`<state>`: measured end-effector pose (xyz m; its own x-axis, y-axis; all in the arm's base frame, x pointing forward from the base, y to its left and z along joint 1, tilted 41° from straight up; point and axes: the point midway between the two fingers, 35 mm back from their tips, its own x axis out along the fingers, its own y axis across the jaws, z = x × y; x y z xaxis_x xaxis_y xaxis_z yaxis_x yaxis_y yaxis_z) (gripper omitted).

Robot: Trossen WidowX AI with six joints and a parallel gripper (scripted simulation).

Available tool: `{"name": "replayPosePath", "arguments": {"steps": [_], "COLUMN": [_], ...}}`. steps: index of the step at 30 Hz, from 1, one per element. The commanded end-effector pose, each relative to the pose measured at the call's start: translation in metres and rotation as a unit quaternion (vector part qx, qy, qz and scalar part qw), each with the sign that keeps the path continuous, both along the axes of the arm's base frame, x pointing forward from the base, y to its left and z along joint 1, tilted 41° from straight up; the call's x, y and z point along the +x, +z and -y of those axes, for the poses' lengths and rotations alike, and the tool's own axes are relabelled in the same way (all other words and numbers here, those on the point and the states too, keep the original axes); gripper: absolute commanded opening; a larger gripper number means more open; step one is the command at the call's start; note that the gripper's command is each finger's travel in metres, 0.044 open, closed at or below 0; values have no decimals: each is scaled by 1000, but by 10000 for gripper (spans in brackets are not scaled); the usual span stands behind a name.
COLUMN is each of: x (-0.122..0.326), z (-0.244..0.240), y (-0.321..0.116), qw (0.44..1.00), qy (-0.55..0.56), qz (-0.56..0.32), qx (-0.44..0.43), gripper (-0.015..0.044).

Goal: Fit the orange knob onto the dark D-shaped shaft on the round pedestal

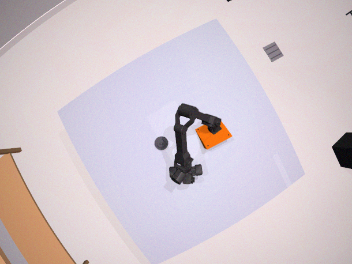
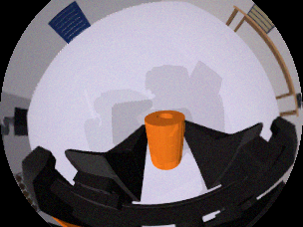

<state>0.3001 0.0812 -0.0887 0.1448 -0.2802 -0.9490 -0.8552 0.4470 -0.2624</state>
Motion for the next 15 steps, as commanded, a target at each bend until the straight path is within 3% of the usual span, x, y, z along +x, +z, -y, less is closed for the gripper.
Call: {"name": "replayPosePath", "arguments": {"steps": [1,15], "x": [-2,-9], "z": [2,11], "y": [4,14], "qw": [1000,990], "qy": [7,37], "qz": [12,61], "qx": [26,122], "gripper": [181,181]}}
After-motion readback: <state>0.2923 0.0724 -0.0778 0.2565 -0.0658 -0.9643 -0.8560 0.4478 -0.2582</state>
